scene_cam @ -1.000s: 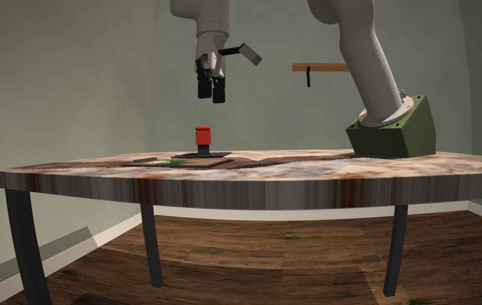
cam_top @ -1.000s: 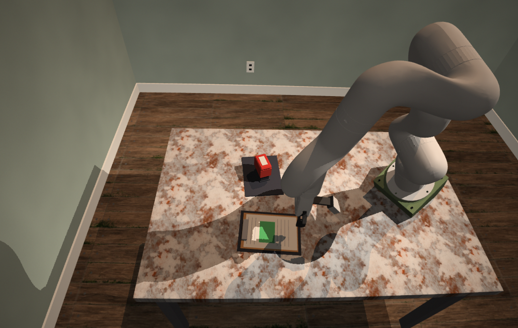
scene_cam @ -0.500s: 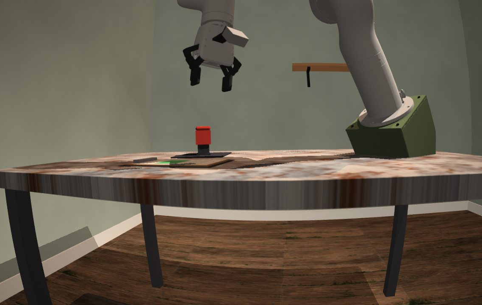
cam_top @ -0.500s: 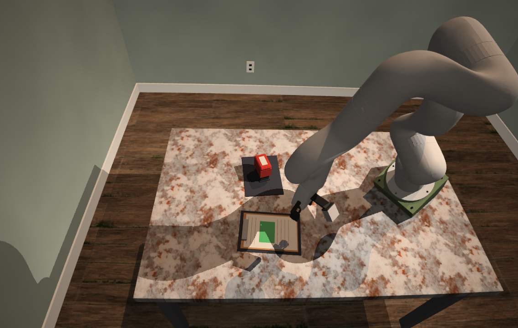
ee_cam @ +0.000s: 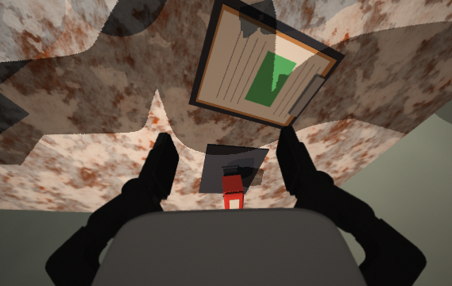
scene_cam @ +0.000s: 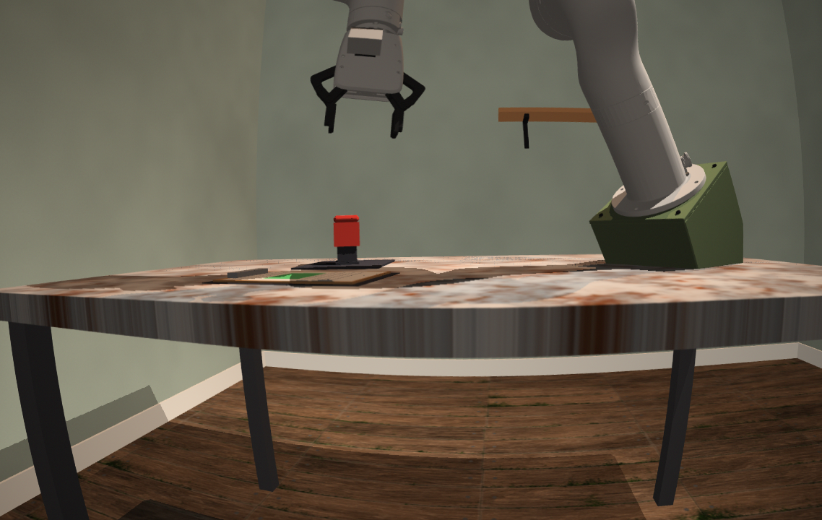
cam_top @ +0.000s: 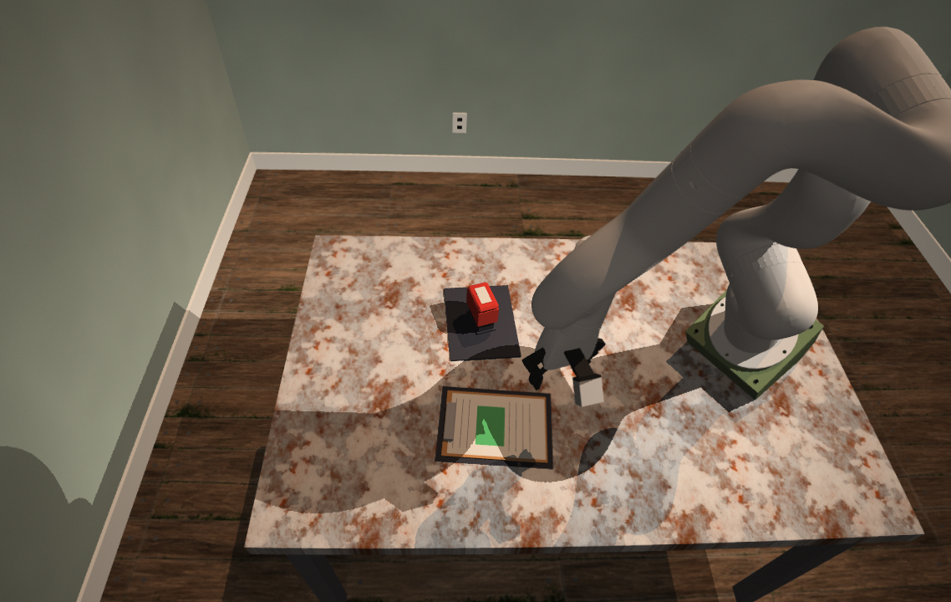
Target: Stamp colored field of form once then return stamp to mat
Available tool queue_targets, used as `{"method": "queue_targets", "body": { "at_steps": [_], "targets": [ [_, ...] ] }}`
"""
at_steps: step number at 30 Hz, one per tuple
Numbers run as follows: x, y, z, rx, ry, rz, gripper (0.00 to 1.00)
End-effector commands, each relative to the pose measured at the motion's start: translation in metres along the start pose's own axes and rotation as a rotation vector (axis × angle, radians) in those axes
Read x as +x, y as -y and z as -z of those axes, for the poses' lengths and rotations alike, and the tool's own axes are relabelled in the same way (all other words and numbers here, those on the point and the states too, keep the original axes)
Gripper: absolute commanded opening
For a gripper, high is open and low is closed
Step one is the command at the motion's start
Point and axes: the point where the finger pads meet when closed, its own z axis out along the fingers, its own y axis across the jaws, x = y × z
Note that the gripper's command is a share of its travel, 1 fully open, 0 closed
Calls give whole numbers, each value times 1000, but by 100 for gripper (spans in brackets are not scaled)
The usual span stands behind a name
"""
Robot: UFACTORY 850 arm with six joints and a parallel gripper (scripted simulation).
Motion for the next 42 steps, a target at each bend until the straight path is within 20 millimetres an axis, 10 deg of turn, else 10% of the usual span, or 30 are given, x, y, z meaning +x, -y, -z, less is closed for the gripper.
{"method": "queue_targets", "body": {
  "at_steps": [1,19,29,42],
  "targets": [
    [0,-1,2,99,34,-36,100],
    [-38,-2,-3,100,34,-36,97],
    [-115,-3,-12,100,34,-36,97],
    [-283,-6,-32,100,34,-36,97]
  ]
}}
